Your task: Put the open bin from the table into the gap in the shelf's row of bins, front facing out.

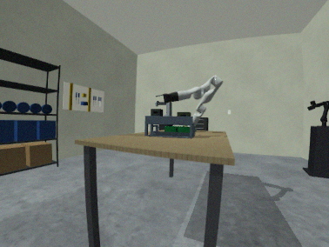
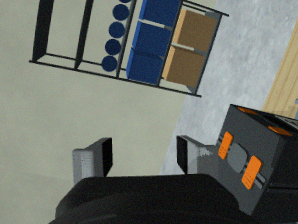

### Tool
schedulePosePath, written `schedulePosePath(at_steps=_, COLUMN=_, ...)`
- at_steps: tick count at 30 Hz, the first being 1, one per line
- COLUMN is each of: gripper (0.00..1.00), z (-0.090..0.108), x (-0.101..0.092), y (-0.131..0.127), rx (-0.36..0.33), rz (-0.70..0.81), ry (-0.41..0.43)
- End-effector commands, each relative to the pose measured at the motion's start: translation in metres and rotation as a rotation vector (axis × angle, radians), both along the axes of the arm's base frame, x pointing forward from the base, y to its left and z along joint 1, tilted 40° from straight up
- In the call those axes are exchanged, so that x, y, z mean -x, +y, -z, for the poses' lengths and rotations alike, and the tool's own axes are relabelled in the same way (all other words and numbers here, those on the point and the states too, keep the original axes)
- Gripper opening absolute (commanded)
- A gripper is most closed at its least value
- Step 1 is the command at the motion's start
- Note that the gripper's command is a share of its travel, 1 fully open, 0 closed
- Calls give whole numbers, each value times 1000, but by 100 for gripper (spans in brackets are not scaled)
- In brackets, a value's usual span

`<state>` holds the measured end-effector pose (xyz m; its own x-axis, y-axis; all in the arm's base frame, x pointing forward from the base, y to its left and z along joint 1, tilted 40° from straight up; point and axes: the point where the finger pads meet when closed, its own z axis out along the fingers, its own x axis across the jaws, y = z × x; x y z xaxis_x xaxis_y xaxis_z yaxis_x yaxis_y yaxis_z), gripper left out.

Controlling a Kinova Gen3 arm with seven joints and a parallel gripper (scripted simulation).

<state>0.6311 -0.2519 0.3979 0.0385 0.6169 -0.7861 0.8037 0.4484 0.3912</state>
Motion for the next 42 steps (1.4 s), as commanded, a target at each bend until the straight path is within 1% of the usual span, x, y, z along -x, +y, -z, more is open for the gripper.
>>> schedulePosePath(at_steps=1, gripper=100, z=2, x=10, y=-11, rx=-20, rz=37, ry=-7)
schedulePosePath(at_steps=2, gripper=100, z=3, x=13, y=-15, rx=-23, rz=48, ry=-9)
schedulePosePath(at_steps=4, gripper=100, z=12, x=22, y=-18, rx=-64, rz=84, ry=-15)
schedulePosePath(at_steps=16, gripper=100, z=52, x=71, y=-38, rx=-231, rz=279, ry=-47)
schedulePosePath(at_steps=18, gripper=100, z=52, x=71, y=-38, rx=-231, rz=279, ry=-47)
schedulePosePath(at_steps=19, gripper=100, z=54, x=75, y=-40, rx=-238, rz=293, ry=-49)
schedulePosePath(at_steps=22, gripper=100, z=65, x=88, y=-42, rx=-289, rz=349, ry=-59)
schedulePosePath(at_steps=33, gripper=100, z=98, x=134, y=-48, rx=-430, rz=540, ry=-92)
schedulePosePath(at_steps=35, gripper=100, z=98, x=134, y=-48, rx=-430, rz=540, ry=-92)
schedulePosePath(at_steps=42, gripper=100, z=119, x=162, y=-46, rx=-521, rz=667, ry=-115)
